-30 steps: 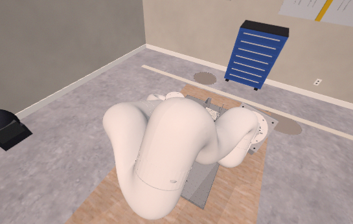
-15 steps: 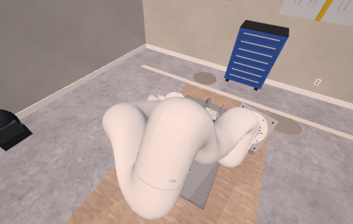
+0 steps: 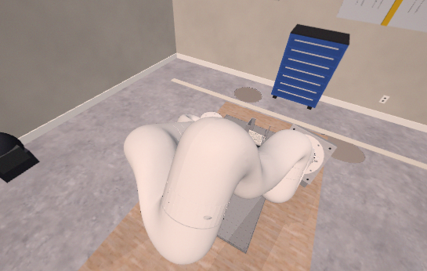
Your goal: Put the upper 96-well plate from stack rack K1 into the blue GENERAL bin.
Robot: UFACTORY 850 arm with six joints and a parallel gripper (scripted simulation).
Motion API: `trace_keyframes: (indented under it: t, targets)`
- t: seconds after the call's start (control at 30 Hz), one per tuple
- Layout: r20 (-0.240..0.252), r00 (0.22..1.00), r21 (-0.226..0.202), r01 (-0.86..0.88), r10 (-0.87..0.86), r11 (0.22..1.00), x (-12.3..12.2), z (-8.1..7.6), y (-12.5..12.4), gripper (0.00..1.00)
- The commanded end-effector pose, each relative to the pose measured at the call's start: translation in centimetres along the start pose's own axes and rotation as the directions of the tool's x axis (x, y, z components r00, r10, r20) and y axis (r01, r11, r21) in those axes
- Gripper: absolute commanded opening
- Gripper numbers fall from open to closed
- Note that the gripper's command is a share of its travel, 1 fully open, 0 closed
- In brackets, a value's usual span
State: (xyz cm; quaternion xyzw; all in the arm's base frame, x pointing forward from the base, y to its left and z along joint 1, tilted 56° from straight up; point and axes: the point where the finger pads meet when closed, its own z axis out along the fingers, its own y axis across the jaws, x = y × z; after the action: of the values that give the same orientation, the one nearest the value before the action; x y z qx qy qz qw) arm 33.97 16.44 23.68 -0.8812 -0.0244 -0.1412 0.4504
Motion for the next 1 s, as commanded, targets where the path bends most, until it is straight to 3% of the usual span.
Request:
trace_keyframes:
  t: [0.0, 0.03, 0.97]
  targets:
    - [-0.001, 1.000, 0.000, 0.000, 0.000, 1.000, 0.04, 0.03, 0.00, 0.00]
    - [-0.001, 1.000, 0.000, 0.000, 0.000, 1.000, 0.04, 0.10, 0.00, 1.00]
    - [-0.001, 1.000, 0.000, 0.000, 0.000, 1.000, 0.04, 0.10, 0.00, 1.00]
